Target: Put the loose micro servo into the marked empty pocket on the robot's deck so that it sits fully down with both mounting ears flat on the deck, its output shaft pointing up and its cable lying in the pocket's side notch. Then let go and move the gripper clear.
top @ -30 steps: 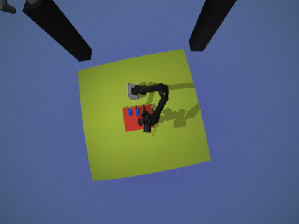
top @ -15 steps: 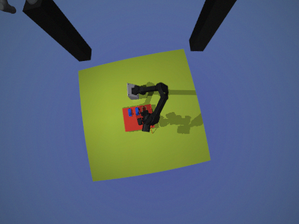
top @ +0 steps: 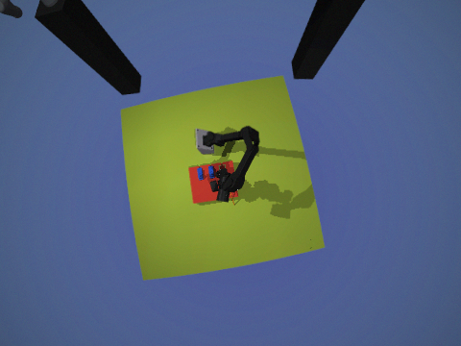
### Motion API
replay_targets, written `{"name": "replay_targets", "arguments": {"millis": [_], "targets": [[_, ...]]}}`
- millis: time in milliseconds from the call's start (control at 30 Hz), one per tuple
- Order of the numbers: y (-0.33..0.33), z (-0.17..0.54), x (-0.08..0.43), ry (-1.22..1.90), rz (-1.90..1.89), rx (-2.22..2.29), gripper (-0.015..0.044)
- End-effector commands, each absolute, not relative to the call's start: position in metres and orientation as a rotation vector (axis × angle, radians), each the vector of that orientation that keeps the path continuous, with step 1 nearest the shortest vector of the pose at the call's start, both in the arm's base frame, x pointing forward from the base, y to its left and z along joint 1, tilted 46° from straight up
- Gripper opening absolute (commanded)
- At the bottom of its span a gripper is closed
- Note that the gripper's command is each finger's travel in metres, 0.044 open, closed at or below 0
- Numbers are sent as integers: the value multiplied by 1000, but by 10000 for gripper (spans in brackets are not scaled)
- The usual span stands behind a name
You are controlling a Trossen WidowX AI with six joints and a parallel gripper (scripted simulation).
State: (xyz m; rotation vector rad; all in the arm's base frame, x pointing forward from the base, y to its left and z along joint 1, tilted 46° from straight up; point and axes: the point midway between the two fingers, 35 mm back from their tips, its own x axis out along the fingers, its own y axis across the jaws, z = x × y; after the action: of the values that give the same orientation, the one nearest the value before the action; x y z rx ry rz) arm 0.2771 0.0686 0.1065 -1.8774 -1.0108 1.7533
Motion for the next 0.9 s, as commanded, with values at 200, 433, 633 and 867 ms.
{"name": "replay_targets", "arguments": {"millis": [200,433,633,867], "targets": [[52,92,279,-1010,1751,-1888,0],[52,92,279,-1205,1710,-1995,0],[52,92,279,-1436,1643,-2110,0],[52,92,279,-1715,1536,-2230,0]]}}
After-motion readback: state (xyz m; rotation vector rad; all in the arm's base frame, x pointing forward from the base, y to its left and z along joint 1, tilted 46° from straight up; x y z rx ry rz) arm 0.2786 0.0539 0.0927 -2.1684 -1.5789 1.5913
